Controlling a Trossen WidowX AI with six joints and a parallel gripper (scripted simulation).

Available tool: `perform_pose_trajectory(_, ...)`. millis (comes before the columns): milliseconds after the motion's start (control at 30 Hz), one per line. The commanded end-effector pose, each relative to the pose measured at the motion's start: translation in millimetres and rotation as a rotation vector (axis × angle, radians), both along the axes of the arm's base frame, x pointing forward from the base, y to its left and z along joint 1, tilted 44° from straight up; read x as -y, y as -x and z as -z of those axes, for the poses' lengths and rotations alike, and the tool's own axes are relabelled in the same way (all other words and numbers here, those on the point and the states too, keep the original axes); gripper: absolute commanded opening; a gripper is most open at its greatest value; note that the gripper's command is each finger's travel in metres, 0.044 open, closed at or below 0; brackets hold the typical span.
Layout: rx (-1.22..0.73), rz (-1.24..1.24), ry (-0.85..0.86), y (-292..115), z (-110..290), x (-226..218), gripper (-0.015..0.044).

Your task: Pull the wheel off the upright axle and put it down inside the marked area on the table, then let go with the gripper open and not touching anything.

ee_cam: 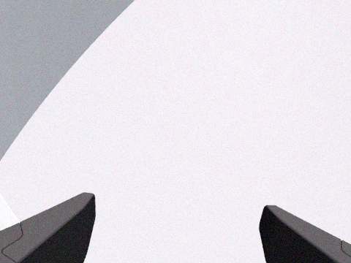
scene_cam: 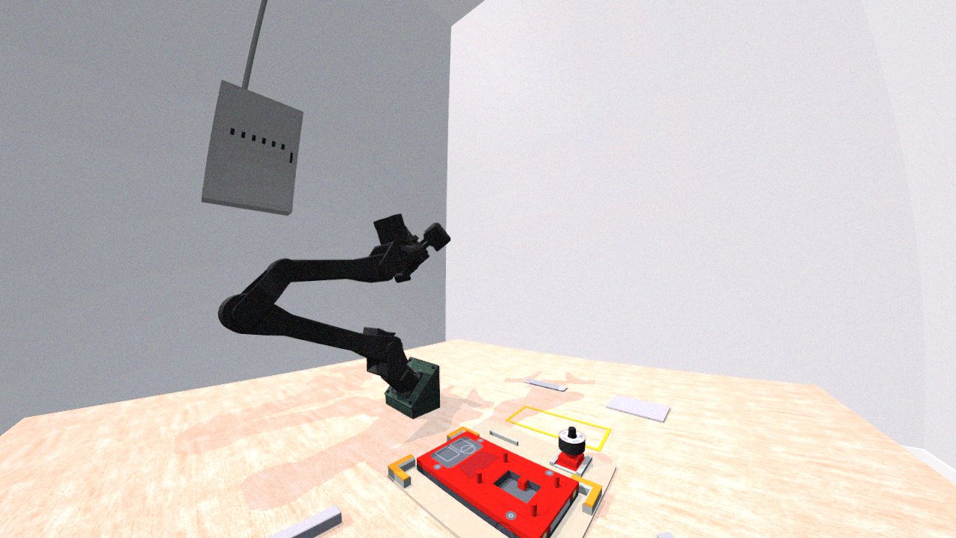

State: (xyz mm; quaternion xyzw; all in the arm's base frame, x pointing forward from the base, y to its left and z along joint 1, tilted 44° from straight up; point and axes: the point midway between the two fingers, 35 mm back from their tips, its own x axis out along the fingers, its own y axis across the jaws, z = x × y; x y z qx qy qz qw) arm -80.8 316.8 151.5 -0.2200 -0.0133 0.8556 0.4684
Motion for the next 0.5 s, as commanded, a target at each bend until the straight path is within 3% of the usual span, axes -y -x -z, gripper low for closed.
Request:
perform_pose_trajectory(0, -0.018, 0.145, 0.112, -29.5, 10.2, -17.2, 0.03)
perform_pose_trajectory(467, -0.104, 0.744, 0.513, -162.4, 49.7, -39.4, 0.03)
